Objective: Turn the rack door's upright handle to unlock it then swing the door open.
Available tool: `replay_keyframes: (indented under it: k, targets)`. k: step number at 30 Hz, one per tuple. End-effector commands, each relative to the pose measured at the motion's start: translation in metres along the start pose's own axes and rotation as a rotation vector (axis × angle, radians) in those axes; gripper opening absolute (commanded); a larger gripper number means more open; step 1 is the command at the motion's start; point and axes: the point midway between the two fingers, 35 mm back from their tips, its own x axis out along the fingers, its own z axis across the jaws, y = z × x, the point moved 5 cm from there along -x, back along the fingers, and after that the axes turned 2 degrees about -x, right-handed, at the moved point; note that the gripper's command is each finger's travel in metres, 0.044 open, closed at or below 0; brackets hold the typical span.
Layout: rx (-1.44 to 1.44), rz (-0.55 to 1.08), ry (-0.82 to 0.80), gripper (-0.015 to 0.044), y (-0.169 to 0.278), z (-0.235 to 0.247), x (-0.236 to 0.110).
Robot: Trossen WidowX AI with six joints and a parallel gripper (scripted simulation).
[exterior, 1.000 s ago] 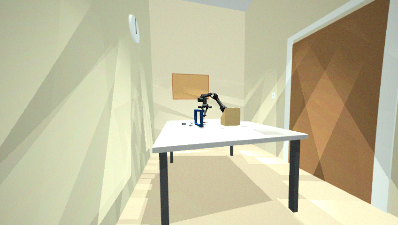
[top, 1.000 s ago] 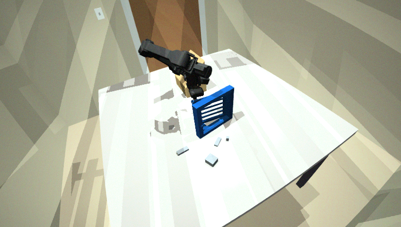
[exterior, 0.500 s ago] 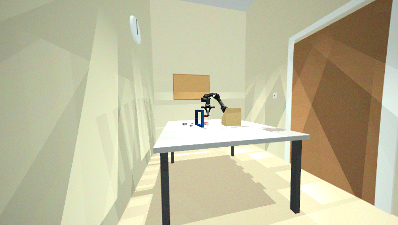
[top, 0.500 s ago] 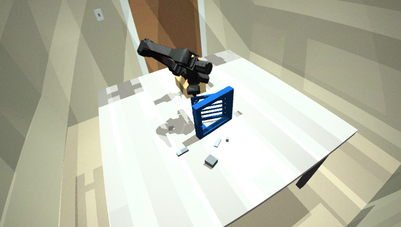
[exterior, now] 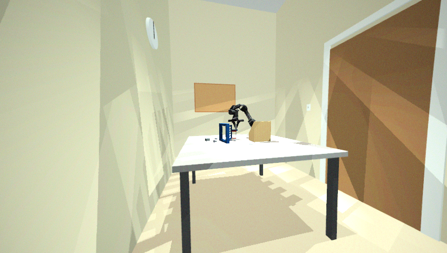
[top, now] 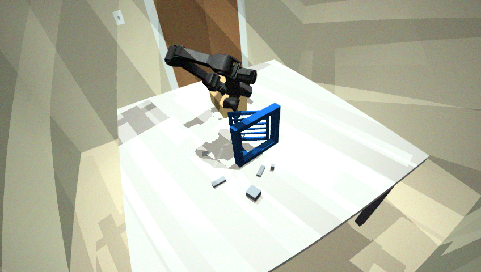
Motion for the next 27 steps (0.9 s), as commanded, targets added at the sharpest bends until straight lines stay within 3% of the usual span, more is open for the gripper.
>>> replay_keyframes:
  k: [1,27]
  targets:
    - [0.077,-0.007,0.004,0.0016,-0.002,0.007,0.0]
    - [0.427,-0.009,0.001,0.0016,-0.027,0.057,0.0]
